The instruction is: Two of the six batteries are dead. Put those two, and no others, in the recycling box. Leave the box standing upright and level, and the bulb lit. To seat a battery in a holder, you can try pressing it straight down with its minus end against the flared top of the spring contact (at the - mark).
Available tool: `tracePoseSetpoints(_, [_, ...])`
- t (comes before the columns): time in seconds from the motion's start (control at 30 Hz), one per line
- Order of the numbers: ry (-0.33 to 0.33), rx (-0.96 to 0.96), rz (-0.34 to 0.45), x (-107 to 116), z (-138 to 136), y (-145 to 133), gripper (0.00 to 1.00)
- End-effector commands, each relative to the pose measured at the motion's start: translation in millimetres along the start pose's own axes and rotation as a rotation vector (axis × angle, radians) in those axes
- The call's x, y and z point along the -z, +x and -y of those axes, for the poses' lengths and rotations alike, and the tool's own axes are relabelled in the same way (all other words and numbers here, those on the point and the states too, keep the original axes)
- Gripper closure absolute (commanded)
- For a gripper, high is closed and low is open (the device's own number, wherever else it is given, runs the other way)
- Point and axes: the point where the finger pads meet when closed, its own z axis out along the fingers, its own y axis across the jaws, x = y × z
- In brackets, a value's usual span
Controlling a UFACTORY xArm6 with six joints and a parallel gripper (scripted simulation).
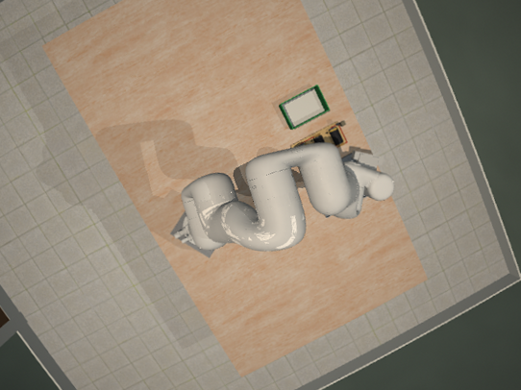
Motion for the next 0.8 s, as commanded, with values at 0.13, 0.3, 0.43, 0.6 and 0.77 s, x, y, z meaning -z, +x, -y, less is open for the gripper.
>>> tracePoseSetpoints(0.13, [-0.009,0.313,0.01,-1,34,44,0.0])
tracePoseSetpoints(0.3, [-0.011,0.488,0.015,-1,55,66,0.0])
tracePoseSetpoints(0.43, [-0.012,0.626,0.017,-2,73,82,0.0])
tracePoseSetpoints(0.6, [-0.013,0.667,0.018,-2,79,87,0.0])
tracePoseSetpoints(0.77, [-0.013,0.669,0.018,-2,79,87,0.0])
